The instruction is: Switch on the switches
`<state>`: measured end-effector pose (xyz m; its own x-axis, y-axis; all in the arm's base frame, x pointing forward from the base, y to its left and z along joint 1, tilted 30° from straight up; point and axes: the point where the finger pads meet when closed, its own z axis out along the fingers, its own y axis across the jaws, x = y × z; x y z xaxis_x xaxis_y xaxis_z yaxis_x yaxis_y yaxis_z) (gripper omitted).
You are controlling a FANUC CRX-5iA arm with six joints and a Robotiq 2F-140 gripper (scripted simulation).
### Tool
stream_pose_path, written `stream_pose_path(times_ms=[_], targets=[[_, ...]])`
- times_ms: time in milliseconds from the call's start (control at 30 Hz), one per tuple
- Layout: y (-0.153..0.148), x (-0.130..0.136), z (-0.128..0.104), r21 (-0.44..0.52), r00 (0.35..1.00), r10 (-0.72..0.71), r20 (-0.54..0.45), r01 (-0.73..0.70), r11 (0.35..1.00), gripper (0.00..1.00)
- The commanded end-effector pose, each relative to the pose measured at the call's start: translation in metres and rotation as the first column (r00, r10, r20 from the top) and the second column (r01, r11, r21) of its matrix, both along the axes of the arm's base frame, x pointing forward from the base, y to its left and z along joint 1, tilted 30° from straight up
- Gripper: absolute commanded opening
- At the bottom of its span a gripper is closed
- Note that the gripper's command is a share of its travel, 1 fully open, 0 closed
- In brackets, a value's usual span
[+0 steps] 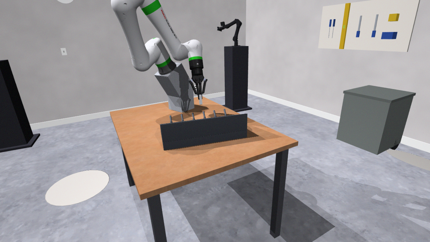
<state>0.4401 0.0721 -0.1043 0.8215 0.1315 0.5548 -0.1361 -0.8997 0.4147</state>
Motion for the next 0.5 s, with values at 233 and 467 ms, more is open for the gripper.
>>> stream_pose_path(times_ms=[233, 467], targets=[[-0.012, 0.019, -0.023, 0.003, 1.0, 0.004, 0.005, -0.004, 1.0, 0.0], [-0.019, 0.03, -0.037, 0.003, 1.0, 0.004, 0.005, -0.004, 1.0, 0.0]])
